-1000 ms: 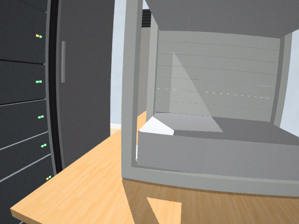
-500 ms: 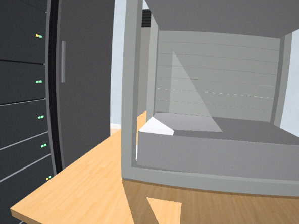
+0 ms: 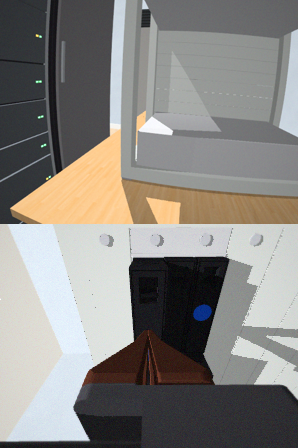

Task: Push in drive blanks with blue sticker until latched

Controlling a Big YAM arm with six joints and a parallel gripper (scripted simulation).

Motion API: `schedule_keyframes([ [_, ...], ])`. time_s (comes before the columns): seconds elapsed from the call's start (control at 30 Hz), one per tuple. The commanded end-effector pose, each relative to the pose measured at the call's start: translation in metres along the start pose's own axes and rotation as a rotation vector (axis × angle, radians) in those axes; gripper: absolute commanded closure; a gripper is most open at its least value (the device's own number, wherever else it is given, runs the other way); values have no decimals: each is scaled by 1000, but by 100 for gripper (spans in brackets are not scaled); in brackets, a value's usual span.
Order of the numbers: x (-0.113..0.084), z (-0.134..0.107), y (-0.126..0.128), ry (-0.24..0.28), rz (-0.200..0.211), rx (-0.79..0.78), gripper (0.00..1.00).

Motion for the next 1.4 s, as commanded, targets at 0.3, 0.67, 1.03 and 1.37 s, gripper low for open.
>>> schedule_keyframes([
  [0.3, 18, -4, 39, 5, 75, -22, 100],
  [0.67, 27, -5, 17, 13, 26, -8, 100],
  [1.03, 36, -5, 36, 5, 76, -22, 100],
  [1.37, 52, -8, 8, 13, 29, -10, 100],
])
Point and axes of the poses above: the point where the finger pads meet when closed, its own x axis out along the fingers, its own y axis across the jaws, z = x × y, the point moved 4 cm from there along -x, back along the fingers, and after that the axes turned 5 degrees about -x, right-handed, at the moved point
